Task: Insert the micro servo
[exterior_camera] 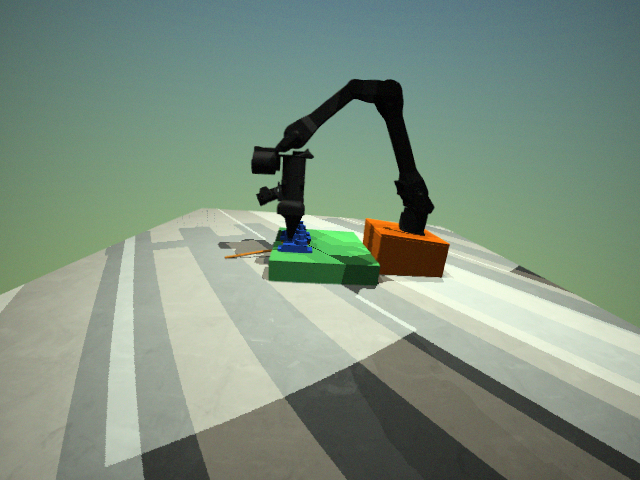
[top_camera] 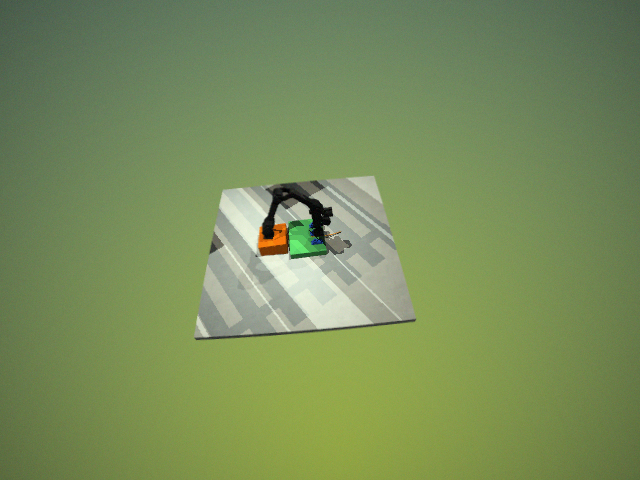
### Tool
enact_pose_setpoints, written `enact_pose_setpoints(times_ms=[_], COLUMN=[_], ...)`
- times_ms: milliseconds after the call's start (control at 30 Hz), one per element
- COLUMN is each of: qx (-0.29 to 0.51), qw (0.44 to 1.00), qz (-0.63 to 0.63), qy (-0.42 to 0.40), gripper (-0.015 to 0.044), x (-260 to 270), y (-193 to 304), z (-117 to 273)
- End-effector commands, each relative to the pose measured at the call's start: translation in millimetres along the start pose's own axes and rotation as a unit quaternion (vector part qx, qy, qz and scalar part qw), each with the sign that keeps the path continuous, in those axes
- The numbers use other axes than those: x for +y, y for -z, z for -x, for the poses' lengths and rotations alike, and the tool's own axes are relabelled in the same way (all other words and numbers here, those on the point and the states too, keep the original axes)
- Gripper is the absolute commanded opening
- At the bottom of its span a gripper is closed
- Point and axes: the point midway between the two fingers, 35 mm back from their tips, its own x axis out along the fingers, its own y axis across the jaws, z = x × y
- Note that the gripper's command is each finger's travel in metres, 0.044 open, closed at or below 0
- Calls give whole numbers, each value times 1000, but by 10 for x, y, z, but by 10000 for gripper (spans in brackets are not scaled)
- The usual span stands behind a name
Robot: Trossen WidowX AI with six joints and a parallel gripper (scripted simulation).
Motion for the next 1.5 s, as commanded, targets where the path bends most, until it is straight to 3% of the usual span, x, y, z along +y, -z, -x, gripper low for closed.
enact_pose_setpoints(times_ms=[0, 167, 400, 600, 767, 933, 1100, 1233, 1467], qx=[-3, -3, -3, -3, -3, -3, 0, 1, 0], qw=[1000, 1000, 1000, 1000, 1000, 1000, 1000, 1000, 1000], qz=[-1, -1, -1, -1, -1, 0, 0, -1, 0], qy=[1, 1, 1, 1, 1, 0, 1, 1, 1], gripper=[0, 0, 184, 187, 187, 319, 440, 440, 440], x=[-2, -2, 3, 6, 8, 8, 8, 7, 8], y=[-9, -9, 10, 34, 66, 279, 808, 1088, 1087], z=[-30, -84, -69, 250, 281, 443, 787, 908, 1035])
